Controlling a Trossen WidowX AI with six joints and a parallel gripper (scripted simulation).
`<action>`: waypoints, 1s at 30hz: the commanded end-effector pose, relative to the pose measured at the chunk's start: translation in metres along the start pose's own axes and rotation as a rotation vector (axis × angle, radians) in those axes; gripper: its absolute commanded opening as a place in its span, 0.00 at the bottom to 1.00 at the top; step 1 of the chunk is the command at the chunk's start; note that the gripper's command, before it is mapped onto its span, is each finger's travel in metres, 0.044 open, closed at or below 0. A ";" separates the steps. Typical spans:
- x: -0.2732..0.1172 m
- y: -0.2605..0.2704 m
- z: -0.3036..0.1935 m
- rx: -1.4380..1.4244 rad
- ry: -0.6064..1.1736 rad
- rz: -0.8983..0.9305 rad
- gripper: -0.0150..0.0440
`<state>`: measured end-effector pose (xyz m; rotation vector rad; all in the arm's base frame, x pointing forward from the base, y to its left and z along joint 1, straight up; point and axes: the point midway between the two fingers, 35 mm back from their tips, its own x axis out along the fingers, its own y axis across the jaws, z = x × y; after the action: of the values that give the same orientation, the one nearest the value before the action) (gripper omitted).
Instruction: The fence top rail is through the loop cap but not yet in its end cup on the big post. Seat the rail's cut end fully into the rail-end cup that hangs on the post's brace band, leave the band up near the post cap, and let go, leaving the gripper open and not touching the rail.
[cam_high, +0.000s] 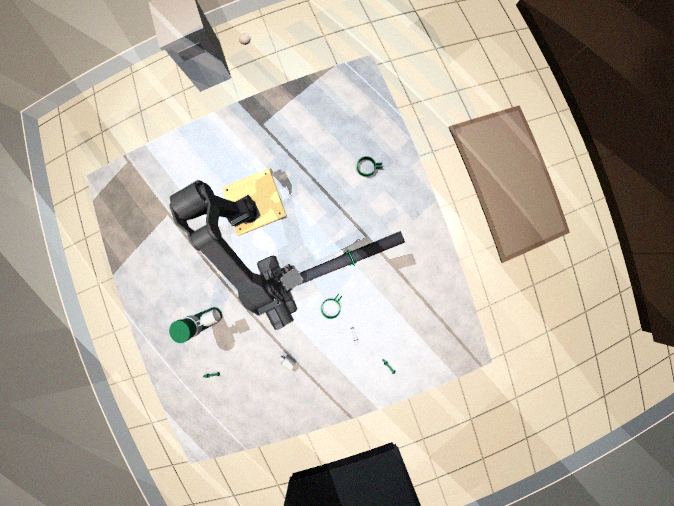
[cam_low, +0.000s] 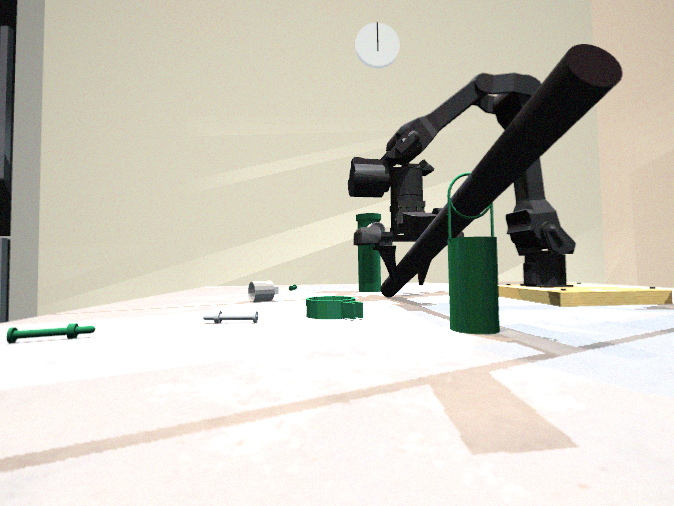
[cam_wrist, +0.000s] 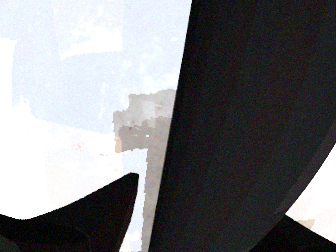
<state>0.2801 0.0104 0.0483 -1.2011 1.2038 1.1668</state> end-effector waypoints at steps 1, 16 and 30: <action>0.000 0.001 0.000 -0.005 0.000 0.005 0.56; -0.006 0.000 -0.001 -0.006 0.003 0.005 0.25; -0.059 -0.008 -0.032 -0.022 0.226 0.006 0.25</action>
<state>0.2823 -0.0119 0.0862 -1.3140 1.3384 1.1235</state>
